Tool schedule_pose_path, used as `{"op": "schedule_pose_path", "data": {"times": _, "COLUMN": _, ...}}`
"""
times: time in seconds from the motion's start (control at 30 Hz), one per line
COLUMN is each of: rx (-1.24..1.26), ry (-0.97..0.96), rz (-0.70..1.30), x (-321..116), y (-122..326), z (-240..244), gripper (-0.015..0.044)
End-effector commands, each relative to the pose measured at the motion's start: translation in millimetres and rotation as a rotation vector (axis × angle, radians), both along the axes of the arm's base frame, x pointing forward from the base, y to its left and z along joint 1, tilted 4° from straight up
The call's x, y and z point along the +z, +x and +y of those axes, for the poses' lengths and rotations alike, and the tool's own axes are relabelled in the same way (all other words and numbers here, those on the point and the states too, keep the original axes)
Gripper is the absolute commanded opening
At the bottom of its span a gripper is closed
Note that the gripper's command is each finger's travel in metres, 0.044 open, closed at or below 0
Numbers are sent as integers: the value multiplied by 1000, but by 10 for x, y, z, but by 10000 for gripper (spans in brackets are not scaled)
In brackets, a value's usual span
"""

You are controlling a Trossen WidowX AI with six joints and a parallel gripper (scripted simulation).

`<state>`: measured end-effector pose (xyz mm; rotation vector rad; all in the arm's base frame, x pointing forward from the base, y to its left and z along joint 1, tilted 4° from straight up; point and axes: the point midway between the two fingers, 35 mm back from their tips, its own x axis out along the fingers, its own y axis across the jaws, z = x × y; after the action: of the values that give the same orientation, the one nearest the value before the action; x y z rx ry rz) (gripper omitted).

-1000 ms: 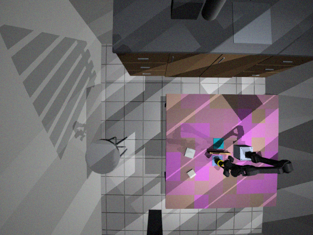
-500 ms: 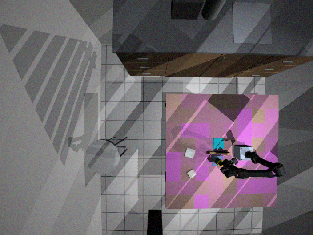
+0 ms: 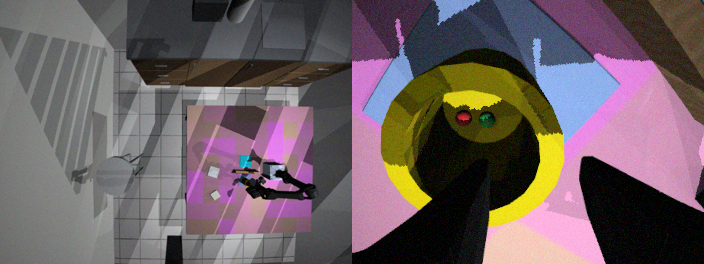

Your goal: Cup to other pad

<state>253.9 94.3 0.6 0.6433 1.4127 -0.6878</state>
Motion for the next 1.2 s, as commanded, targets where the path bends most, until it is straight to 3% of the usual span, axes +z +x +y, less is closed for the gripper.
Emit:
{"op": "schedule_pose_path", "data": {"times": 0.0, "rx": -5, "ry": -9, "rz": 11, "x": -96, "y": -30, "z": -22, "gripper": 167}}
{"op": "schedule_pose_path", "data": {"times": 0.97, "rx": -5, "ry": -9, "rz": 12, "x": -432, "y": -54, "z": -40, "gripper": 167}}
{"op": "schedule_pose_path", "data": {"times": 1.17, "rx": -4, "ry": -3, "rz": 7, "x": -415, "y": -37, "z": -26, "gripper": 127}}
